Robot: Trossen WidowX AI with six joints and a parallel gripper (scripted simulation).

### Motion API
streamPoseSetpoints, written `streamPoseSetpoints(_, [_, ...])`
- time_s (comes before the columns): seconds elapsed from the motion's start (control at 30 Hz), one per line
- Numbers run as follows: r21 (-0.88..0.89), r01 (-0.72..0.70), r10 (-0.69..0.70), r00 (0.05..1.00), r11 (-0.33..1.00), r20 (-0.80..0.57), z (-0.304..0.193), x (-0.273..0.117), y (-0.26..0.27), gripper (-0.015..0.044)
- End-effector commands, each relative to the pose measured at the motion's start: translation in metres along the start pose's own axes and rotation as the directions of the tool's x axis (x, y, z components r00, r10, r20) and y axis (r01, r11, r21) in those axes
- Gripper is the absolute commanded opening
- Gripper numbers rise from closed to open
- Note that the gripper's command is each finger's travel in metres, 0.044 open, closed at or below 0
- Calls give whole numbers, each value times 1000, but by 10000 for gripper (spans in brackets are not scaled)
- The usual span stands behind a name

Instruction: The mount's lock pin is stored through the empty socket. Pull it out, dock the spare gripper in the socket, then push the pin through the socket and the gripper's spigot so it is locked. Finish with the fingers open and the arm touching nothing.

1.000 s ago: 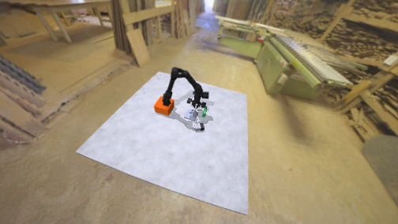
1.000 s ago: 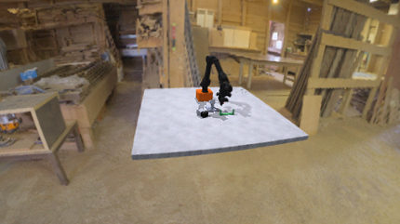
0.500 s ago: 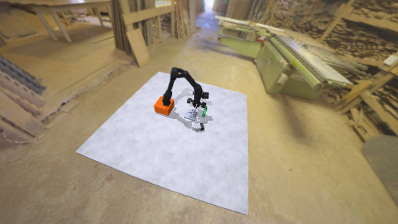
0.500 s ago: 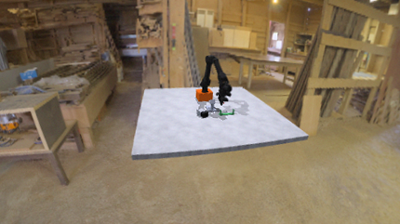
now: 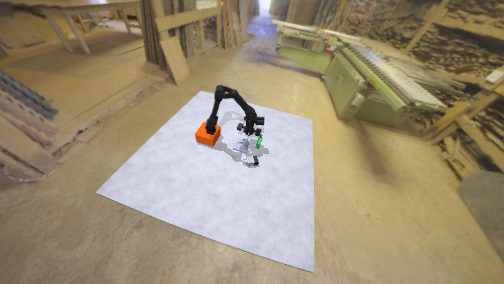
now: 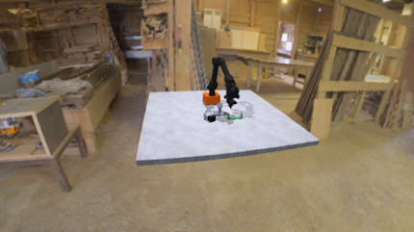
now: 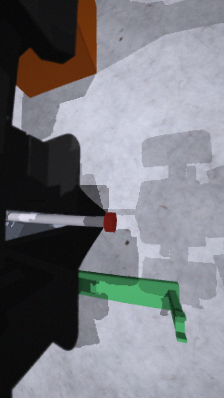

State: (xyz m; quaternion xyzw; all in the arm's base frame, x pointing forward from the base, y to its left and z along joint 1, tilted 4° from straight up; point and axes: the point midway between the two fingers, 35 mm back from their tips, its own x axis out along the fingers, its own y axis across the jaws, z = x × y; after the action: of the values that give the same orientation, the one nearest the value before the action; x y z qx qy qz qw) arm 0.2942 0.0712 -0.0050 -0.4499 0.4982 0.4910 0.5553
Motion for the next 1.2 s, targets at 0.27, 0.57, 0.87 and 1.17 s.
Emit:
streamPoseSetpoints(0.27, [-1, -2, 2, 1000, 1000, 9, 9, -3, -2, 0])
streamPoseSetpoints(0.57, [2, -6, 6, 1000, 1000, 8, 15, -3, -2, 0])
streamPoseSetpoints(0.87, [4, -10, 10, 1000, 1000, 6, 21, -2, -2, 0])
streamPoseSetpoints(1.17, [5, -12, 12, 1000, 1000, 5, 27, -1, -2, 0])
